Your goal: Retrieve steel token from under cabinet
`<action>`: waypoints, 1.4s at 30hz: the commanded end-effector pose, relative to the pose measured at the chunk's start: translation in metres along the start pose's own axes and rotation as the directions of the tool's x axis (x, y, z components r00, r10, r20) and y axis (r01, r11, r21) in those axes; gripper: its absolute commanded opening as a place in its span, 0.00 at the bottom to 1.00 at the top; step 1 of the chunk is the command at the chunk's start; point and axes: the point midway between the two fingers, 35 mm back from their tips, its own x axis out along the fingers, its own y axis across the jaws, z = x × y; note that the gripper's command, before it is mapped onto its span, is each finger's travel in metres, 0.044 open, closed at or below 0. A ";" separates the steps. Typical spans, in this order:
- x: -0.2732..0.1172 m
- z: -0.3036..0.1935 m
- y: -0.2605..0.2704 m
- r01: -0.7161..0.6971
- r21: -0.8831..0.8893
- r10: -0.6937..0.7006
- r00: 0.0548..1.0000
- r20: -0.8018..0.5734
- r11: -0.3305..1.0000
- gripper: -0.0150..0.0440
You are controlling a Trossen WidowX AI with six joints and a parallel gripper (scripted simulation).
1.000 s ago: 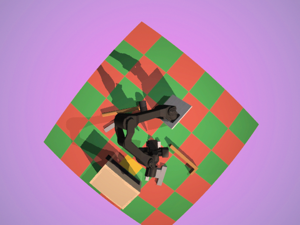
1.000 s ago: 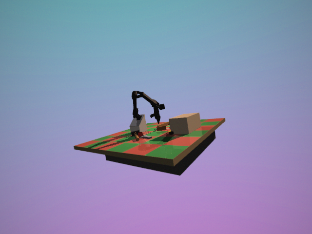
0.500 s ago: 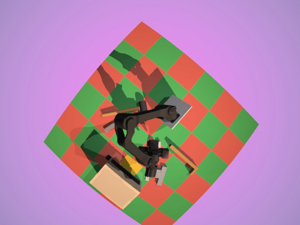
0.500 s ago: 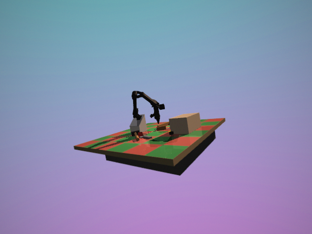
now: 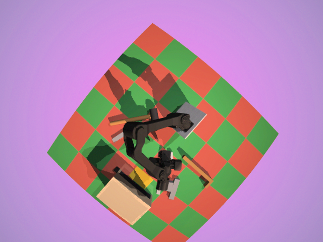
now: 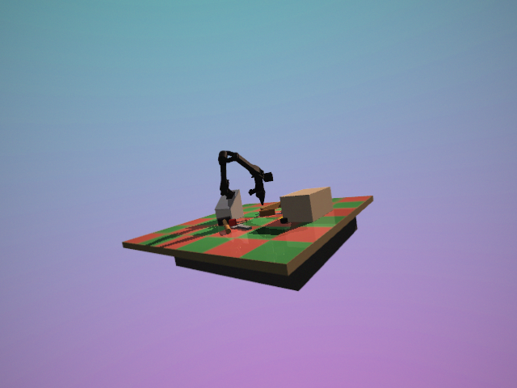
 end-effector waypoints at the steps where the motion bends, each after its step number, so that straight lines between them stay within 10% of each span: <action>1: 0.000 0.000 0.000 0.002 0.004 -0.002 1.000 0.000 1.000 0.71; 42: 0.029 -0.002 -0.002 0.001 0.080 -0.001 1.000 0.001 0.997 0.71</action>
